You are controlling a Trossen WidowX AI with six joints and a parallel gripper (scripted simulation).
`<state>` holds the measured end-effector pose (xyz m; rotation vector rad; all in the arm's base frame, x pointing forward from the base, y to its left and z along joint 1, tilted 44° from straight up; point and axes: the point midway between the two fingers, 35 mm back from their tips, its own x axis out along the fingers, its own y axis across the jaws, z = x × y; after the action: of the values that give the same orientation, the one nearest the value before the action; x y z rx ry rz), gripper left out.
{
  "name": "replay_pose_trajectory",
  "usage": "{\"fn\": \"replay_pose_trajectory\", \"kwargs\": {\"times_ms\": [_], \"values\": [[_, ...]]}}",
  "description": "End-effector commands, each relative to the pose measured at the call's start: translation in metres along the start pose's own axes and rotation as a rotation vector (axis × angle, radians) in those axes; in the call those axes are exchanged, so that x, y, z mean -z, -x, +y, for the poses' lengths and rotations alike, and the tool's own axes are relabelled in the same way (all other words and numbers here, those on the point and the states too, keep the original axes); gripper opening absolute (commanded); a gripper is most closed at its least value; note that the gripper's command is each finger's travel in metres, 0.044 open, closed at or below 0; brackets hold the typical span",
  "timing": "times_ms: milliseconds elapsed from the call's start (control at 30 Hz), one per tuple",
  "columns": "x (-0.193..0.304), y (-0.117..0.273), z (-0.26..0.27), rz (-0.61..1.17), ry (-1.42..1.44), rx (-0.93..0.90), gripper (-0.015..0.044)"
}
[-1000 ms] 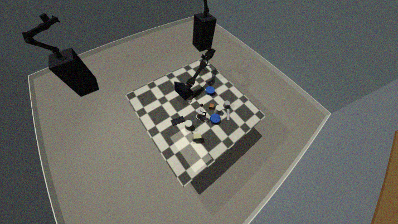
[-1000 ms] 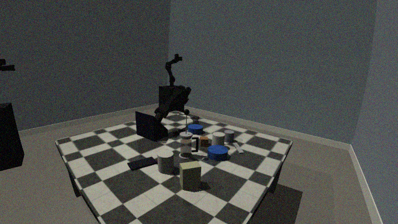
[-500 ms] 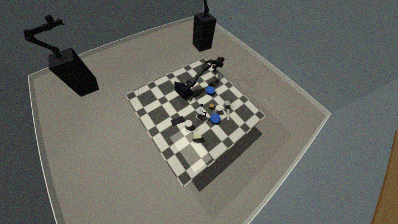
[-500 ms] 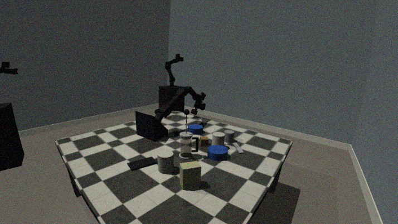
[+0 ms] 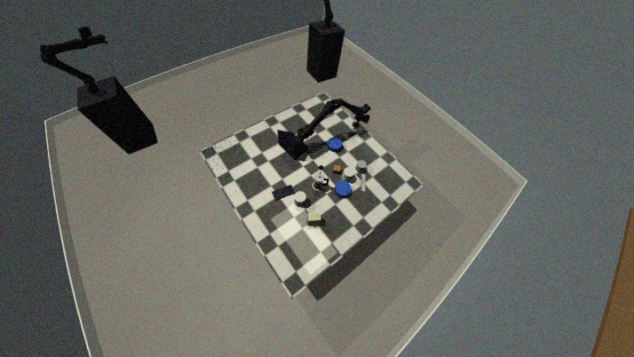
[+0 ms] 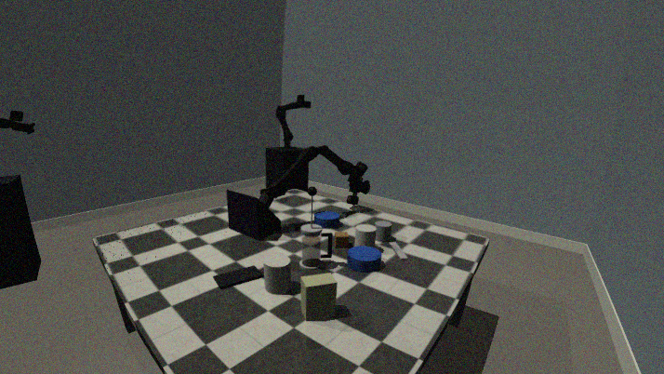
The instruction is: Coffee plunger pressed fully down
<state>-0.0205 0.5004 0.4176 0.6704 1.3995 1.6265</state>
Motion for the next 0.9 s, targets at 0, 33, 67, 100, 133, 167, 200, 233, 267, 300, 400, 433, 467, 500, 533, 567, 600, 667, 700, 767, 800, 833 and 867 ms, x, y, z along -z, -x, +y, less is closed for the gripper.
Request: {"fn": "replay_pose_trajectory", "kwargs": {"times_ms": [0,33,67,100,133,167,200,233,267,300,400,433,467,500,533,567,600,667,700,767,800,833,867], "values": [[-0.042,0.03,-0.034,-0.084,0.053,0.064,0.044],[-0.053,0.039,-0.043,-0.11,0.059,0.083,0.044],[-0.065,0.049,-0.053,-0.136,0.066,0.103,0.044],[-0.075,0.058,-0.062,-0.159,0.072,0.12,0.044],[-0.087,0.069,-0.072,-0.185,0.076,0.139,0.044],[-0.097,0.081,-0.081,-0.212,0.081,0.159,0.044],[-0.106,0.092,-0.09,-0.244,0.073,0.18,0.044],[-0.114,0.102,-0.099,-0.264,0.076,0.198,0.044],[-0.123,0.115,-0.108,-0.29,0.077,0.218,0.044],[-0.132,0.128,-0.118,-0.313,0.08,0.237,0.044],[-0.152,0.167,-0.145,-0.382,0.076,0.296,0.044],[-0.159,0.181,-0.153,-0.404,0.077,0.314,0.044],[-0.164,0.196,-0.162,-0.425,0.076,0.332,0.044],[-0.169,0.209,-0.17,-0.448,0.082,0.354,0.044],[-0.173,0.223,-0.178,-0.468,0.084,0.373,0.044],[-0.177,0.238,-0.187,-0.489,0.084,0.394,0.044],[-0.18,0.254,-0.195,-0.51,0.081,0.413,0.044],[-0.184,0.284,-0.211,-0.548,0.077,0.449,0.044],[-0.185,0.299,-0.22,-0.566,0.071,0.467,0.044],[-0.186,0.33,-0.235,-0.604,0.065,0.503,0.044],[-0.185,0.346,-0.243,-0.623,0.061,0.52,0.044],[-0.184,0.361,-0.25,-0.641,0.057,0.538,0.044],[-0.182,0.377,-0.257,-0.664,0.042,0.549,0.044]]}}
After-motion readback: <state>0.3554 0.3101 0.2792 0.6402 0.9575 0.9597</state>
